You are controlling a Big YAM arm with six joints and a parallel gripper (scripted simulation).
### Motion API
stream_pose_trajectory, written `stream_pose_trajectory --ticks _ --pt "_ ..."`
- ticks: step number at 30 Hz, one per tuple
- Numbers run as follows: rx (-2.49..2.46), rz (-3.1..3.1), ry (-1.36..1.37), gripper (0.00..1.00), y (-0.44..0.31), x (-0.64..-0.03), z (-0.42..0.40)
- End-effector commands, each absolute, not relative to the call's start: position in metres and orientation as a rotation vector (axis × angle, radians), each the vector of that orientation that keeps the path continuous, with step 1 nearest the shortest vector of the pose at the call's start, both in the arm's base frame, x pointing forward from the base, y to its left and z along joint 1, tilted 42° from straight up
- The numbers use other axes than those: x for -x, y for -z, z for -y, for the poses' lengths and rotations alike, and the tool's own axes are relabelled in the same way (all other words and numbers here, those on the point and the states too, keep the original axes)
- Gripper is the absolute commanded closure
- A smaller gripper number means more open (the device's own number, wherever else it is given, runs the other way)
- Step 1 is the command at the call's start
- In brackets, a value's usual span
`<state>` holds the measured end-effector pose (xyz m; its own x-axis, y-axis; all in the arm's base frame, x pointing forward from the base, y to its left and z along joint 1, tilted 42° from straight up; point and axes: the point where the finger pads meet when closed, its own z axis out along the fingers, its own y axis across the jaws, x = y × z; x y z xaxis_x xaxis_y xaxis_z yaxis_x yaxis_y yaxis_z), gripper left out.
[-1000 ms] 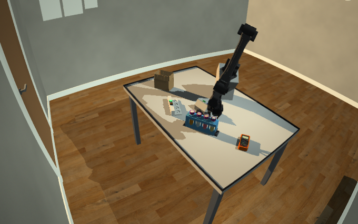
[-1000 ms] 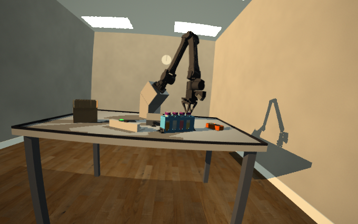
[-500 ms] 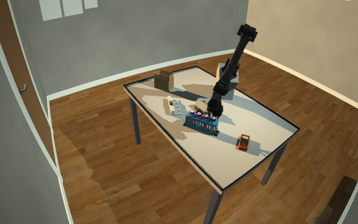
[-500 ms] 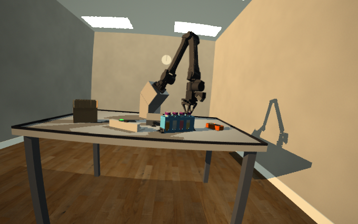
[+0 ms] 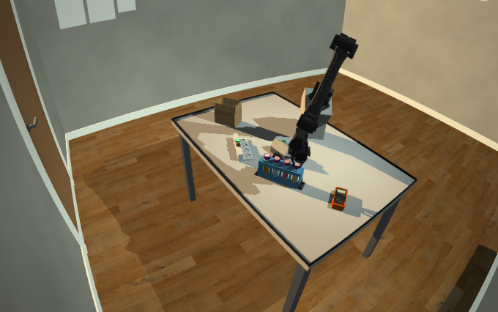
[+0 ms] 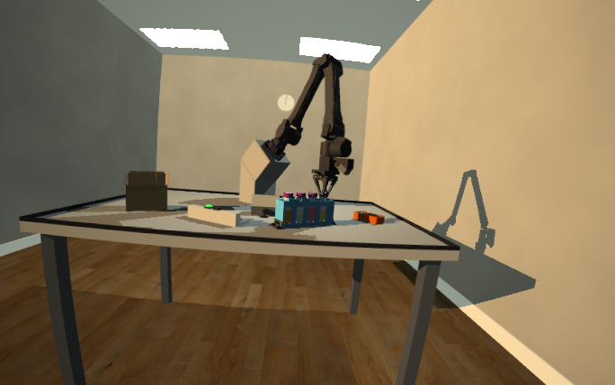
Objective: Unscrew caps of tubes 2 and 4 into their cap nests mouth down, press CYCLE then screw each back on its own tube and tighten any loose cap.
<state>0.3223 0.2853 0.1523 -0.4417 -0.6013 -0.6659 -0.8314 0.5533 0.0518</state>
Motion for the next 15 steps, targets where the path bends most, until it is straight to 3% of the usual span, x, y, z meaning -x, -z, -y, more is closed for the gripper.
stream_pose_trajectory --ticks 1,15 --pt "1.137 -2.172 -0.504 1.00 -0.1622 -0.3275 -0.2887" --pt "0.892 -2.301 -0.606 1.00 -0.1657 -0.3315 -0.2934"
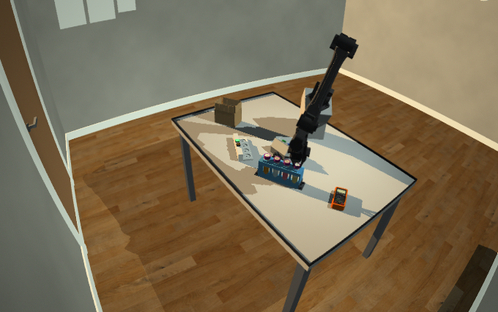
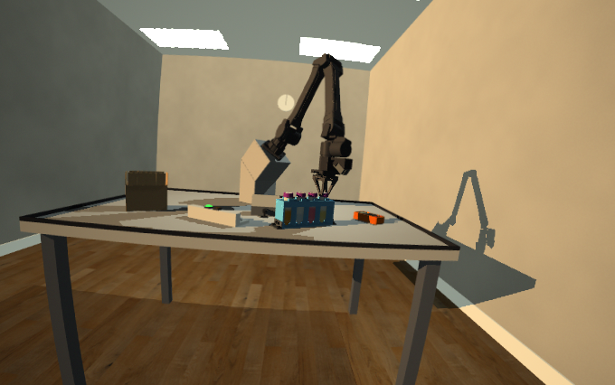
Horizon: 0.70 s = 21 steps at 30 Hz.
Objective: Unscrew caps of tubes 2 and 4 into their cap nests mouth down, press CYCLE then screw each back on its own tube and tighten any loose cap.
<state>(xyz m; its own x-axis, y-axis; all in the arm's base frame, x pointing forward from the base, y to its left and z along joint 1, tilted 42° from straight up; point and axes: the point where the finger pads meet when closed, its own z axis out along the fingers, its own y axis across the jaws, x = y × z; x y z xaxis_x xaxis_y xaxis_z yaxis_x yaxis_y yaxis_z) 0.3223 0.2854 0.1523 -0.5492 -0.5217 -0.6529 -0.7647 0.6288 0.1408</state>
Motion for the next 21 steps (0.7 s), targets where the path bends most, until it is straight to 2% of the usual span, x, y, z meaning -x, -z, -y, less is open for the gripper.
stream_pose_trajectory --ticks 1,21 --pt "0.870 -2.312 -0.615 1.00 -0.1657 -0.3315 -0.2934" --pt "0.585 -2.444 -0.717 1.00 -0.1656 -0.3308 -0.2927"
